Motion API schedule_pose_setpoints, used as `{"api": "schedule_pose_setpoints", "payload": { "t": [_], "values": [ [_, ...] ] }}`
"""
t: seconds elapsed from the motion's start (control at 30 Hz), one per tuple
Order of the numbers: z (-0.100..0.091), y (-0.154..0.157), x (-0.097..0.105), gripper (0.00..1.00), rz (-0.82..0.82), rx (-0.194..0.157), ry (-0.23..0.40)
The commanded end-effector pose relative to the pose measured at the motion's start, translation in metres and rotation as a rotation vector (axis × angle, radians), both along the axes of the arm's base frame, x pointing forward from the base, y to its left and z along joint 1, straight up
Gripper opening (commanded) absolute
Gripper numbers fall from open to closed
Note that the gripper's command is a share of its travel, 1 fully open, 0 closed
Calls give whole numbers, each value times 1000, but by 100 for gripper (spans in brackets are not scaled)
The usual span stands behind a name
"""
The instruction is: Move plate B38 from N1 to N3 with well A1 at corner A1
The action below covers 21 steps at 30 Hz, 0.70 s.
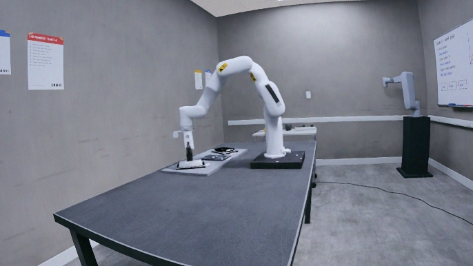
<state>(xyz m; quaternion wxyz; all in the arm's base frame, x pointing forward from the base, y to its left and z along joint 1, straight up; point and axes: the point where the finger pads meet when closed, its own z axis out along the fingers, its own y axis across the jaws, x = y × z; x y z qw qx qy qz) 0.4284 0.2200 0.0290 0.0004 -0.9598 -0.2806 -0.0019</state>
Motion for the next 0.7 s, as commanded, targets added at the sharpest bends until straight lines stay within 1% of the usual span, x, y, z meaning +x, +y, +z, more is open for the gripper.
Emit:
{"api": "schedule_pose_setpoints", "payload": {
  "t": [0.0, 0.2, 0.67],
  "values": [
    [1, 1, 1, 100, 0, 3, -2],
    [1, 1, 1, 100, 0, 3, -2],
    [-7, 1, 1, 100, 0, 3, -2]
  ]
}}
